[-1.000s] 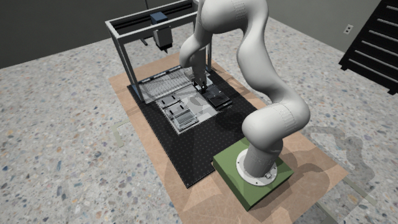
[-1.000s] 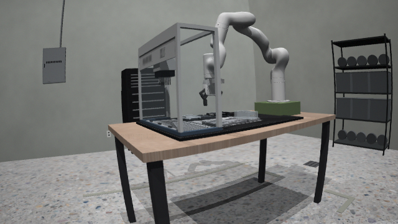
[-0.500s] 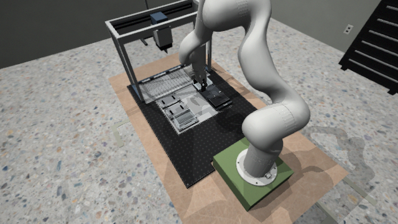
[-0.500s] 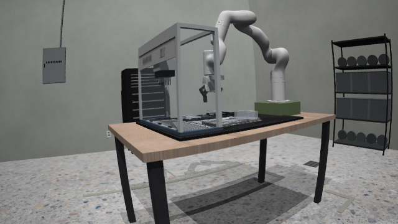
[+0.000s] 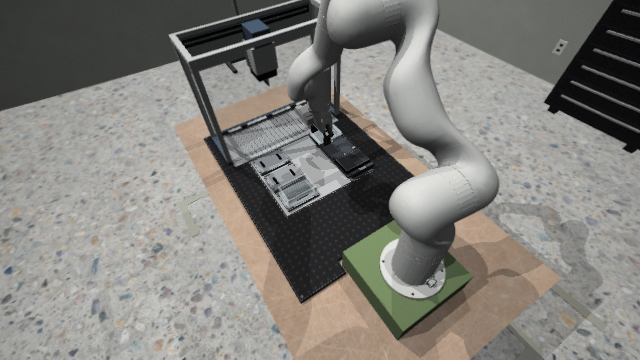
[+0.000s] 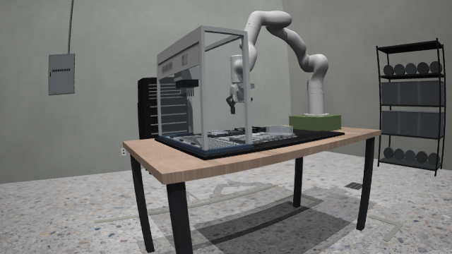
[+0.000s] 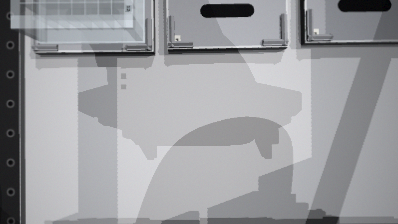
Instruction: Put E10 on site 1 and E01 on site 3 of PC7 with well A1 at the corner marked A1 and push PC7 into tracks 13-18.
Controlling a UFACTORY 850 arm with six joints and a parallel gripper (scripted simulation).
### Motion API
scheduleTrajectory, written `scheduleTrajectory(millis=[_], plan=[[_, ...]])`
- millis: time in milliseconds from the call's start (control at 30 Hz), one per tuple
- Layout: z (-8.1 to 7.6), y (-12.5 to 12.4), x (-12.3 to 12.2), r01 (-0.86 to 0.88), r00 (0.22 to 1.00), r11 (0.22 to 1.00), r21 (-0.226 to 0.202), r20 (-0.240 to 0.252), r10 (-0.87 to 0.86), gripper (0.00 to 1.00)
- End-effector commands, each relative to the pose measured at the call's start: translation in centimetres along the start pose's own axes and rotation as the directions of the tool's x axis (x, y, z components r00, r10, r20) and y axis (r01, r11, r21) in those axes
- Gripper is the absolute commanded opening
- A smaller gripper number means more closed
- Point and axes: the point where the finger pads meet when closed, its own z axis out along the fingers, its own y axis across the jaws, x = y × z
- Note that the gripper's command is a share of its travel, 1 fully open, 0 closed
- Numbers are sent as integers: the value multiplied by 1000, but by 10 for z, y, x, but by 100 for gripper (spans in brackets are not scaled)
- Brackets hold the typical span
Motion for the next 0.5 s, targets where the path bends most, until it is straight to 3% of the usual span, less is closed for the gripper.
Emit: scheduleTrajectory(millis=[0, 400, 467], plan=[[-1, 1, -10, 0, 1000, 1000, -2, 0, 0, 100], [-1, 1, -70, 0, 1000, 1000, -2, 0, 0, 100], [-1, 1, -70, 0, 1000, 1000, -2, 0, 0, 100]])
